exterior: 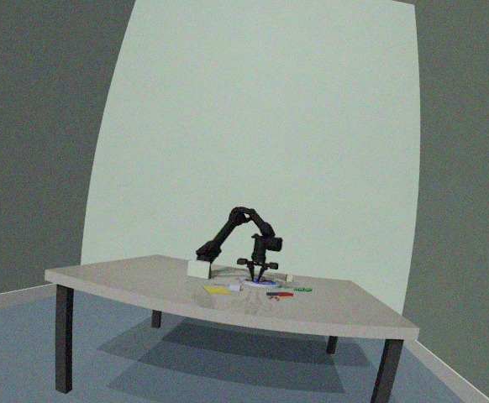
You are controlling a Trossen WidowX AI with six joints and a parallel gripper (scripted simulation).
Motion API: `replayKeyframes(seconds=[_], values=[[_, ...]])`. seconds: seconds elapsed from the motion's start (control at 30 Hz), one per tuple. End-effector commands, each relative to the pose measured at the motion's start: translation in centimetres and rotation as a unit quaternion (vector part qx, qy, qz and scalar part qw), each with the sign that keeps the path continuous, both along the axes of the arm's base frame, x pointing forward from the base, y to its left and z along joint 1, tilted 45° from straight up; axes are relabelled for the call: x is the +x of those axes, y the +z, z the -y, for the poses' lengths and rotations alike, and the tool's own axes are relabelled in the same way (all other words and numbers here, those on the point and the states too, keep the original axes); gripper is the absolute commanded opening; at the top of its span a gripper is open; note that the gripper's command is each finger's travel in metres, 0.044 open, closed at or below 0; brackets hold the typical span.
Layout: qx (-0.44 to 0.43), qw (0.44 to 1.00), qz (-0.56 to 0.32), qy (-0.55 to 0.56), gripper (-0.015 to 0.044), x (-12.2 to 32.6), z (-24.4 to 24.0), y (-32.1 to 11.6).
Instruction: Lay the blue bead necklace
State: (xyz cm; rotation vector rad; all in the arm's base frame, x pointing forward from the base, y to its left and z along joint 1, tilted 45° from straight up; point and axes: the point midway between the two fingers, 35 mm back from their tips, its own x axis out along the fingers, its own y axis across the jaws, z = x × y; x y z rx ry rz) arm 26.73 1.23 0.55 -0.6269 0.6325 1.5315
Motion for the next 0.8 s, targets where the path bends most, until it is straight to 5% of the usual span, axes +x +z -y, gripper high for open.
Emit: replayKeyframes(seconds=[0.0, 0.77], values=[[0.000, 1.000, 0.000, 0.000, 0.0015, 0.01, 0.02, 0.01], [0.000, 1.000, 0.000, 0.000, 0.0000, 0.01, 0.02, 0.01]])
